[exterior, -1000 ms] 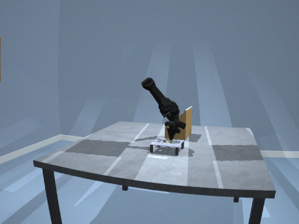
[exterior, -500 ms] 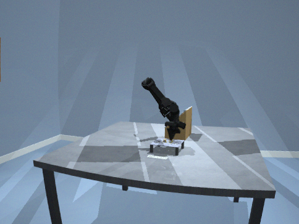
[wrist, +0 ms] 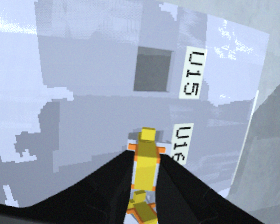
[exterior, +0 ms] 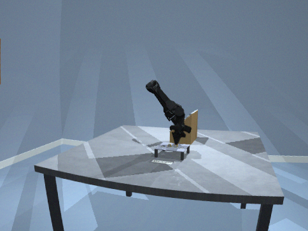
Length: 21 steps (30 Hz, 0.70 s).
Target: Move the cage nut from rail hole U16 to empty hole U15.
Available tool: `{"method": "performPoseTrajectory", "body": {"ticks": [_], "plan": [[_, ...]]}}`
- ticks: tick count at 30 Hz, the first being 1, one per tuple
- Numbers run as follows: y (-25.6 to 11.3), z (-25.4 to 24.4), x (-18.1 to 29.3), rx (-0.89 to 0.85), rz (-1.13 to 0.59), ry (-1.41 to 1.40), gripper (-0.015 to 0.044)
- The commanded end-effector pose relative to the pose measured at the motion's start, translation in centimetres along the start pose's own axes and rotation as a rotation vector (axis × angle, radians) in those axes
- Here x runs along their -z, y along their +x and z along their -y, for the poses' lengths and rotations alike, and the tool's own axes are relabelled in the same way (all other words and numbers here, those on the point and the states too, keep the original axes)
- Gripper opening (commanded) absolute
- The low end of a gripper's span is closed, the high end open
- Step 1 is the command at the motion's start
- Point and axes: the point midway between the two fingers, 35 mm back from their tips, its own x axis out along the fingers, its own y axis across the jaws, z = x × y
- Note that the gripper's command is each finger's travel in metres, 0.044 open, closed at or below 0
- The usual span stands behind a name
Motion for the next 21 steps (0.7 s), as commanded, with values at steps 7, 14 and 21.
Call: {"method": "performPoseTrajectory", "body": {"ticks": [7, 14, 21], "plan": [[0.02, 0.1, -0.04, -0.003, 0.001, 0.004, 0.0029], [0.02, 0.13, -0.04, -0.006, 0.001, 0.004, 0.0029], [0.04, 0.22, -0.06, -0.016, 0.001, 0.004, 0.0029]]}}
